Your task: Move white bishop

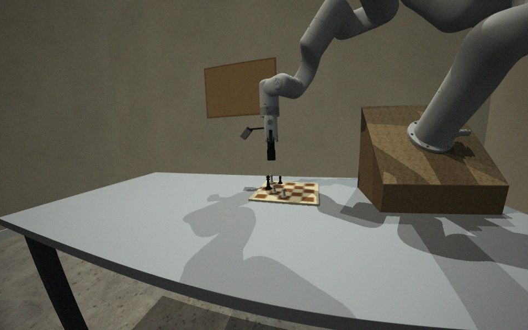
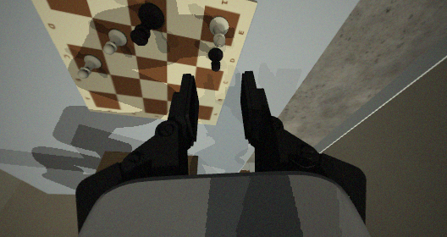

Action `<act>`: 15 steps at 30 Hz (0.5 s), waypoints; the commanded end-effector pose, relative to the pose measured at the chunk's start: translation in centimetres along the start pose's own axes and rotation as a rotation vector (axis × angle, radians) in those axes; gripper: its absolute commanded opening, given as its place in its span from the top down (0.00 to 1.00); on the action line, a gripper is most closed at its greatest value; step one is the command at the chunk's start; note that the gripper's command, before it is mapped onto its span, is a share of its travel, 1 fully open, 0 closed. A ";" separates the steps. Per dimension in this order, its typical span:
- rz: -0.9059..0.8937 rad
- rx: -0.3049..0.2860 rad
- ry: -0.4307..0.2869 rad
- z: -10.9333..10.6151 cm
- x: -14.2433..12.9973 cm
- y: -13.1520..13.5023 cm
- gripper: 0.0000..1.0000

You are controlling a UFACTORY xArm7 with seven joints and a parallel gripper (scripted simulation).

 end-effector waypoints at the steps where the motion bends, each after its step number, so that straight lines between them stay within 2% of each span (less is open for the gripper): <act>1: 0.000 -0.004 0.003 -0.2 0.1 0.1 0.63; 15: 0.000 -0.004 0.003 0.7 0.1 0.1 0.63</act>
Point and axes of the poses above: the point where the finger pads meet when closed, its own z axis out along the fingers, its own y axis across the jaws, x = y × z, the point moved 9 cm from there along -z, back along the fingers, and after that the axes turned 3 degrees about -z, right-handed, at the moved point
